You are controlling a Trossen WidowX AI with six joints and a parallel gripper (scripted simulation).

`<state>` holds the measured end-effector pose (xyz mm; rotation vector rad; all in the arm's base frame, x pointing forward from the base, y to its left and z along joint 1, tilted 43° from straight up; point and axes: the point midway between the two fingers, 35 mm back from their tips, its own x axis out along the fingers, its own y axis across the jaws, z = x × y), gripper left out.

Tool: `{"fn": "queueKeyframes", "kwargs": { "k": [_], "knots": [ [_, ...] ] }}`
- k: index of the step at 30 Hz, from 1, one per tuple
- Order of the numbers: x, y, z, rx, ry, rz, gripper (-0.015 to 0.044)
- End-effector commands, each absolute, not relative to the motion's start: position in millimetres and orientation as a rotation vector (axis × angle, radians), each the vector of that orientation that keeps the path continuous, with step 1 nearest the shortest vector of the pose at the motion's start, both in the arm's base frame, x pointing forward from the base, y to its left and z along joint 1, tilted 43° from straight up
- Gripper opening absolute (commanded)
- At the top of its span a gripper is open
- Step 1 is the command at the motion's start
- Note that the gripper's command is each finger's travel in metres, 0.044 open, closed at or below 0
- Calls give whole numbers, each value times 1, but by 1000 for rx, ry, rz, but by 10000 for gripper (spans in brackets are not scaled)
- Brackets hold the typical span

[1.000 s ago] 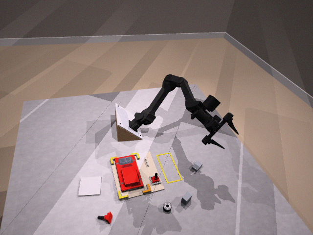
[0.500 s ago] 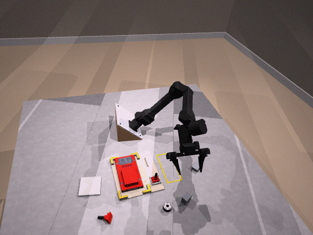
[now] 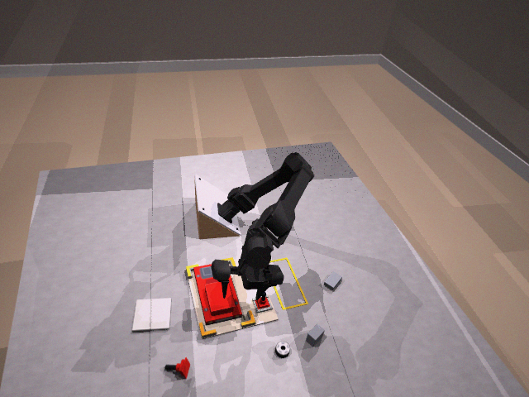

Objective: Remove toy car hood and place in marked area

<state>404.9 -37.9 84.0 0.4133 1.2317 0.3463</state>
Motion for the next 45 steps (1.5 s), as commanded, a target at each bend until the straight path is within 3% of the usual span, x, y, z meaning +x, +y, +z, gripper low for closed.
{"fn": "queueKeyframes", "kwargs": {
  "k": [1,5,45],
  "knots": [
    [368,-63,44,394,1404,567,440],
    [347,-73,32,423,1455,714,440],
    [348,-55,12,423,1455,714,440]
  ]
}}
